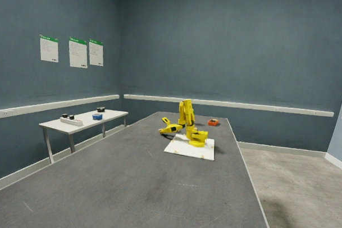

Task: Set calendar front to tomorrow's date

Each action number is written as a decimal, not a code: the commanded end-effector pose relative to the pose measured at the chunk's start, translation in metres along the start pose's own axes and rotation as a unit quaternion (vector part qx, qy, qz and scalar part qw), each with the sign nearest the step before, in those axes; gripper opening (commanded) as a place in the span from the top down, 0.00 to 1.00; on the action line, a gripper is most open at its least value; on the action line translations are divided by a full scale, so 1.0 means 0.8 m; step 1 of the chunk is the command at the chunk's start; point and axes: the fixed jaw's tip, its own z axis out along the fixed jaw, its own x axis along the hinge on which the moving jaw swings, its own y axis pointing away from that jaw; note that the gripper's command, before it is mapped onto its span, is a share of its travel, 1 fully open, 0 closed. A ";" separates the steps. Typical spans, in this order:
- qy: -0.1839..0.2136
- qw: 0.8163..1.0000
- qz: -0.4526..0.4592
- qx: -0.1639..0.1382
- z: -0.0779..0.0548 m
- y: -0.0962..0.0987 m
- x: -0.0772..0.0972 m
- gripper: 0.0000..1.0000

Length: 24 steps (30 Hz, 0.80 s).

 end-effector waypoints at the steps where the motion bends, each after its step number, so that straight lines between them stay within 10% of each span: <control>1: -0.006 1.000 0.002 0.002 0.001 -0.002 -0.002 0.96; 24: -0.006 1.000 0.002 0.002 0.001 -0.002 -0.002 0.77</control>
